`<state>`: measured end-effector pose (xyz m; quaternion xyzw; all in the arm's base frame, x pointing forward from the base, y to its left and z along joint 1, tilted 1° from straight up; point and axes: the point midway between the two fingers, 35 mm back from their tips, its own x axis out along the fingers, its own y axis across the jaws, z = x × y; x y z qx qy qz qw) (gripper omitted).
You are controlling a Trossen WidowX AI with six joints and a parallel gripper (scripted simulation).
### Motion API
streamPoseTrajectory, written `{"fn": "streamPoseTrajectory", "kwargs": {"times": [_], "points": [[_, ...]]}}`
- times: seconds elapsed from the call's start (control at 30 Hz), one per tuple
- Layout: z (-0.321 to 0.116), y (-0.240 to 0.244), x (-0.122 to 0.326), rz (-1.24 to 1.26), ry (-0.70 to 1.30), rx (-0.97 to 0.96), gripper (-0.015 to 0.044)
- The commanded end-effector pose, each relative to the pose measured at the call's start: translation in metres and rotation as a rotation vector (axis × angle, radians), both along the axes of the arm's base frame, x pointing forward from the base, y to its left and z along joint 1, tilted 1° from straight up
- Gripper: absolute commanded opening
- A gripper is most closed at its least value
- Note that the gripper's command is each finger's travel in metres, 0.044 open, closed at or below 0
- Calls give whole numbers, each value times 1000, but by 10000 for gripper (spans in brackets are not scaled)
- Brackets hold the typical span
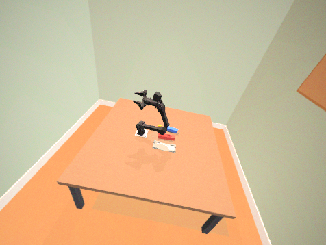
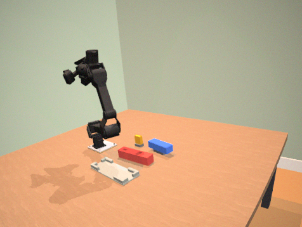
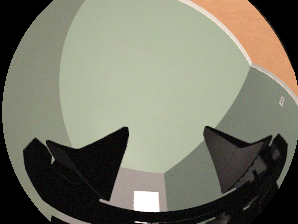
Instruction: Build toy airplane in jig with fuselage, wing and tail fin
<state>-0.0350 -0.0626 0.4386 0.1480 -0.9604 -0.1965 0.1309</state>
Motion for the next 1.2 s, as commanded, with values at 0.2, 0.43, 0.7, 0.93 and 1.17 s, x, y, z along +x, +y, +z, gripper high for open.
{"fn": "streamPoseTrajectory", "kwargs": {"times": [0.2, 0.43, 0.7, 0.93, 1.17], "points": [[-8, 26, -46, -284, -86, 183, 440], [-29, 95, -91, -659, -317, 447, 440], [-64, 192, -86, -950, -705, 673, 440], [-100, 267, -32, -1073, -1109, 758, 440], [-140, 305, 53, -1027, -1498, 730, 440]]}}
